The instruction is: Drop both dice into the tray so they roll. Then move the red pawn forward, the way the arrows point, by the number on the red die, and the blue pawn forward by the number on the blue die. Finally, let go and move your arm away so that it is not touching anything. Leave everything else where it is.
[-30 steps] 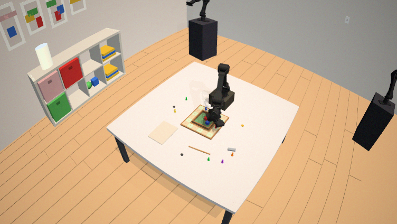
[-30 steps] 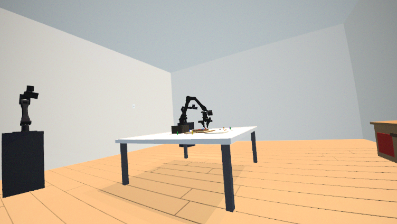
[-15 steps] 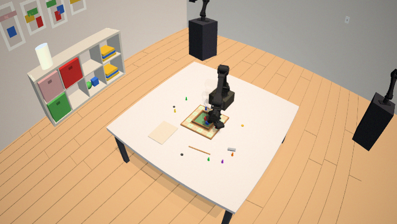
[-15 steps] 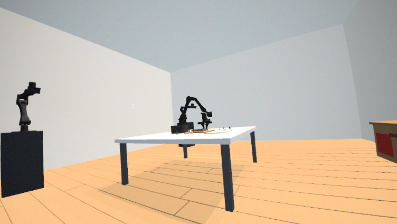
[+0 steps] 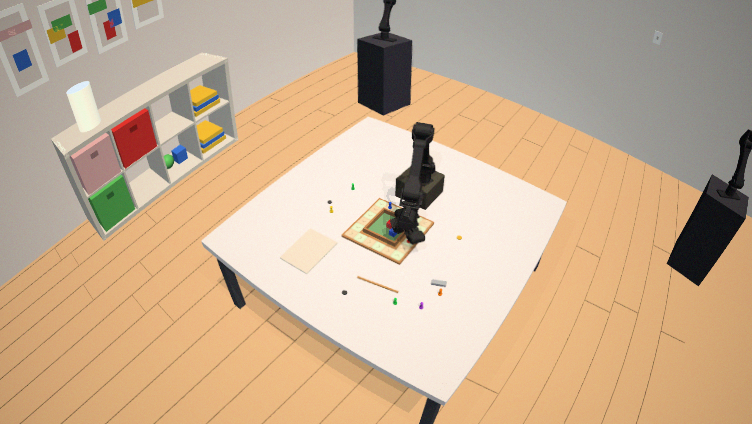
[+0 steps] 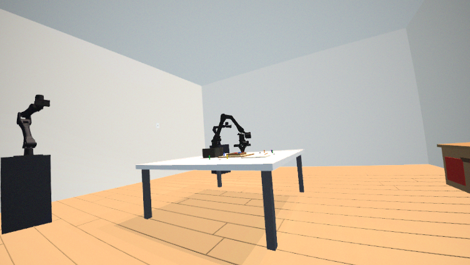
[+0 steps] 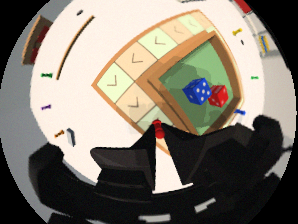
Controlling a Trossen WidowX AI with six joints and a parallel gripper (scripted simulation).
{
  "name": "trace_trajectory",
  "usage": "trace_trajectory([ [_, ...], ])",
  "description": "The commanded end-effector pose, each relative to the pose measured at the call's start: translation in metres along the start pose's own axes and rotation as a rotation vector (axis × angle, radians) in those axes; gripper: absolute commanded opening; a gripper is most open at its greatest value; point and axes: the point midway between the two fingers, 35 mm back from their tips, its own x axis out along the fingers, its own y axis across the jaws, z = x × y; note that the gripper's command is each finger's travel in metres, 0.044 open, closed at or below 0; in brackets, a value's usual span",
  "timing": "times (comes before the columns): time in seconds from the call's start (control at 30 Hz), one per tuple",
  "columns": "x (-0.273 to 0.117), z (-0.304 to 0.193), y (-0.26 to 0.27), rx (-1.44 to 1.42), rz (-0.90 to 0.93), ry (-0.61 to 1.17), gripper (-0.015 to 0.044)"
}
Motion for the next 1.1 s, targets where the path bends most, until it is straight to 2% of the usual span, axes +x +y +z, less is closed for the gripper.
trace_trajectory([
  [0.0,-0.018,0.003,0.004,0.004,0.005,-0.002,0.0000],
  [0.43,-0.124,0.001,0.001,0.004,0.006,-0.003,0.0000],
  [0.6,-0.124,-0.001,0.000,0.004,0.006,-0.003,0.0000],
  [1.07,-0.088,-0.035,-0.019,0.004,0.004,0.000,0.0000],
])
